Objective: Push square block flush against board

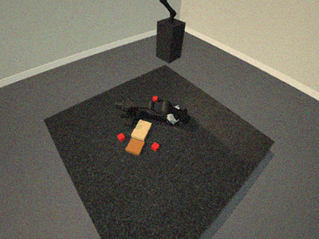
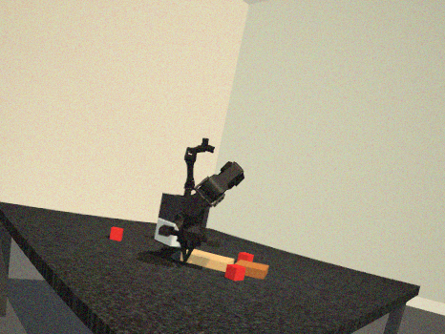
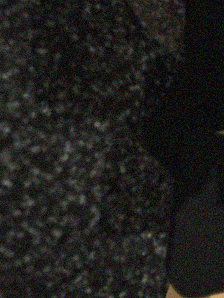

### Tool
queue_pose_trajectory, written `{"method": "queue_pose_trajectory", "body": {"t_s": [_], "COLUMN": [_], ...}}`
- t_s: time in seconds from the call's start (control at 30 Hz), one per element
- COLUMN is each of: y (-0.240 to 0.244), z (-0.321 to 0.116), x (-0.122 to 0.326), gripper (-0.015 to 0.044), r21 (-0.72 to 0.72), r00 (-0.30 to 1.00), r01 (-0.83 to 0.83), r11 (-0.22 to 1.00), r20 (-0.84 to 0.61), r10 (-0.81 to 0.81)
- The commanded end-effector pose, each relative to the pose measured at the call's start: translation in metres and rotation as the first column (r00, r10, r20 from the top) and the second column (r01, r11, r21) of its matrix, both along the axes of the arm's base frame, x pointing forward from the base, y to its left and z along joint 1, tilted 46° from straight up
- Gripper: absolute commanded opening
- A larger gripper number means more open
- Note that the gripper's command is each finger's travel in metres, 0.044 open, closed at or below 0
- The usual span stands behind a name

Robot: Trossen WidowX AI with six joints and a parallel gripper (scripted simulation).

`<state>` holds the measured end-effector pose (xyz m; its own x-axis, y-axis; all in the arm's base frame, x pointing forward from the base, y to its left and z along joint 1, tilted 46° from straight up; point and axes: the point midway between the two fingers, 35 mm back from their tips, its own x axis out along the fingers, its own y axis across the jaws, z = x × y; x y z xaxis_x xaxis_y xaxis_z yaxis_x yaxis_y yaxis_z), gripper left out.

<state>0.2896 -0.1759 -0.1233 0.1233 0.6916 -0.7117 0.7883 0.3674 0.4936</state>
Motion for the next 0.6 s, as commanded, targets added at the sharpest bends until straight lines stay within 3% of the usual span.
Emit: {"method": "queue_pose_trajectory", "body": {"t_s": [0.0, 0.13, 0.33, 0.57], "y": [-0.002, -0.005, -0.040, -0.041], "z": [-0.004, -0.008, 0.031, 0.035], "x": [0.004, 0.007, -0.002, 0.002], "gripper": [0.0000, 0.0000, 0.0000, 0.0000], "r21": [0.008, 0.008, 0.005, 0.000], "r00": [1.000, 1.000, 1.000, 0.999], "r01": [0.005, 0.005, 0.005, 0.034], "r11": [1.000, 1.000, 1.000, 0.999], "r20": [-0.004, -0.004, -0.005, -0.008], "r10": [-0.005, -0.005, -0.005, -0.034]}}
